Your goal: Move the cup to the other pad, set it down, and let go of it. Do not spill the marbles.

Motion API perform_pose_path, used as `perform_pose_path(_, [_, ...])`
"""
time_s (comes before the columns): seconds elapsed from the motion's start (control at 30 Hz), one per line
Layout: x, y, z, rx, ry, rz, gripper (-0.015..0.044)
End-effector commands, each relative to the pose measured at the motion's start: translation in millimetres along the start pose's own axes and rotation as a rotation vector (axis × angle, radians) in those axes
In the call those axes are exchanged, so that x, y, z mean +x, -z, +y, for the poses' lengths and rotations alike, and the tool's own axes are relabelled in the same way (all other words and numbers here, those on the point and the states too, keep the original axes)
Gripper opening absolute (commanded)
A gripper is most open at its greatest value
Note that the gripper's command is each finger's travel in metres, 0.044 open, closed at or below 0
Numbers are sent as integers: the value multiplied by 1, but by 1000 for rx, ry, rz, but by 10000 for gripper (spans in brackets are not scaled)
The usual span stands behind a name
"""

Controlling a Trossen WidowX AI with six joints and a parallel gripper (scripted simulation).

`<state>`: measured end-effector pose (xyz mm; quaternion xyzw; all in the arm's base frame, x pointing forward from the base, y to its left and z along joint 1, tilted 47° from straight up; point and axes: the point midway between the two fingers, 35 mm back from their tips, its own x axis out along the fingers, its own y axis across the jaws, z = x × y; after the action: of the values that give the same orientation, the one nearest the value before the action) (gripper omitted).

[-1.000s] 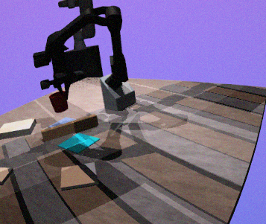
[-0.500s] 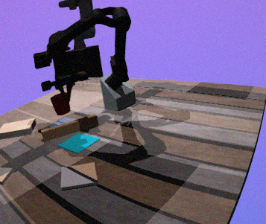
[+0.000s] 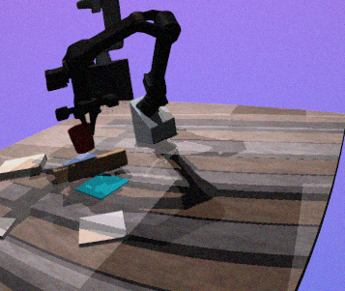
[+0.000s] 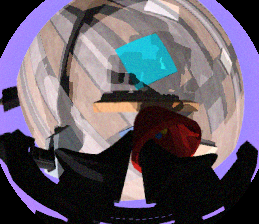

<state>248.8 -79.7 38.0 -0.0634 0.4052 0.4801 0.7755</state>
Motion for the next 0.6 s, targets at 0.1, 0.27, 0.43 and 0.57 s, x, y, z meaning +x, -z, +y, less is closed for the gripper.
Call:
perform_pose_path(0.1, [-1,-23,2,-1,4,-4,0])
perform_pose_path(0.27, [-2,-37,3,-1,4,-4,0])
perform_pose_path(0.43, [-2,-51,4,-1,4,-5,0])
perform_pose_path(0.57, [-2,-62,5,-2,4,-5,0])
